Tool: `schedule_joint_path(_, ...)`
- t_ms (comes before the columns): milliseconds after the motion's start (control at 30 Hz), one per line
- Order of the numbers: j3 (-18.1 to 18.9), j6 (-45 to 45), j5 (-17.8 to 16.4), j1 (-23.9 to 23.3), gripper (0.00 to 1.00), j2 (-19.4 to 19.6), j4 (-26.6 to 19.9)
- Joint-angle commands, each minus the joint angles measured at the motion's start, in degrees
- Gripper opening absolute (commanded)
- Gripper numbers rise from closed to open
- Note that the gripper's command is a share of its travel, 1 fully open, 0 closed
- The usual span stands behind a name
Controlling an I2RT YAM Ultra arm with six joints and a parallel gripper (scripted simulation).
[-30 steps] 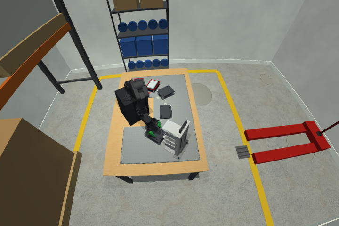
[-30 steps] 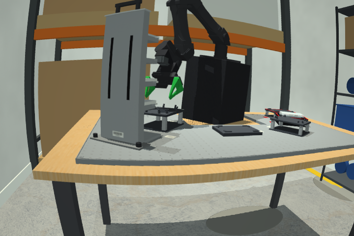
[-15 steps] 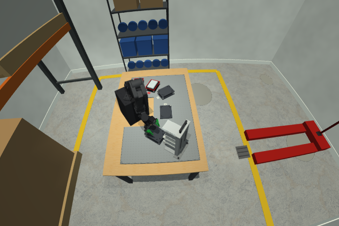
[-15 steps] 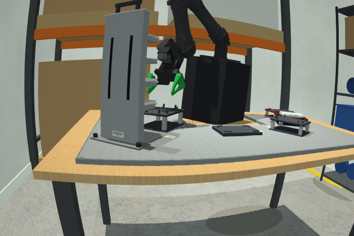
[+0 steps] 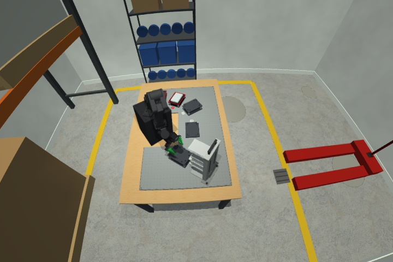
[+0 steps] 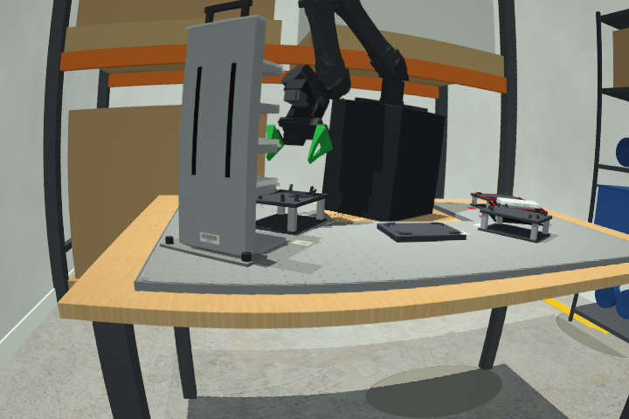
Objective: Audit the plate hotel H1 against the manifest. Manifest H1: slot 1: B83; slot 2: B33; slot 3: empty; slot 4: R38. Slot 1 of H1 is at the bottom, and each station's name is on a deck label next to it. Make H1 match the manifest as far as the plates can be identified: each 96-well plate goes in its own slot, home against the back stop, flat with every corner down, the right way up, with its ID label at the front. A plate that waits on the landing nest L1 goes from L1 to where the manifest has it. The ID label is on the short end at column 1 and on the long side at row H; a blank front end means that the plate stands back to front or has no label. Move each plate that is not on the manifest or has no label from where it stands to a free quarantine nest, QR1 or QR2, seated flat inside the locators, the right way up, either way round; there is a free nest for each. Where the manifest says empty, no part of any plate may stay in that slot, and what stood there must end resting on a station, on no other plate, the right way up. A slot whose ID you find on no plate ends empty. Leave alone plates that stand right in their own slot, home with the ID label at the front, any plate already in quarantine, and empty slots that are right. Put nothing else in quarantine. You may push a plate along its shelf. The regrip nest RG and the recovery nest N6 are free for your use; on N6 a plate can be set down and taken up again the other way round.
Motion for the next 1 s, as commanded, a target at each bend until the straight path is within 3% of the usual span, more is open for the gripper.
schedule_joint_path(0, -1.9, -0.9, -1.2, -1.2, 1.0, -2.1, 1.1)
schedule_joint_path(400, -5.3, -2.7, -2.5, -3.3, 1.0, -4.6, 0.8)
schedule_joint_path(433, -2.6, -2.6, -2.5, -2.9, 1.0, -1.5, 1.9)
schedule_joint_path(900, 2.8, -1.1, -1.5, -1.1, 1.0, 12.8, 11.2)
schedule_joint_path(967, 2.8, -1.1, -1.5, -1.1, 1.0, 12.8, 11.2)
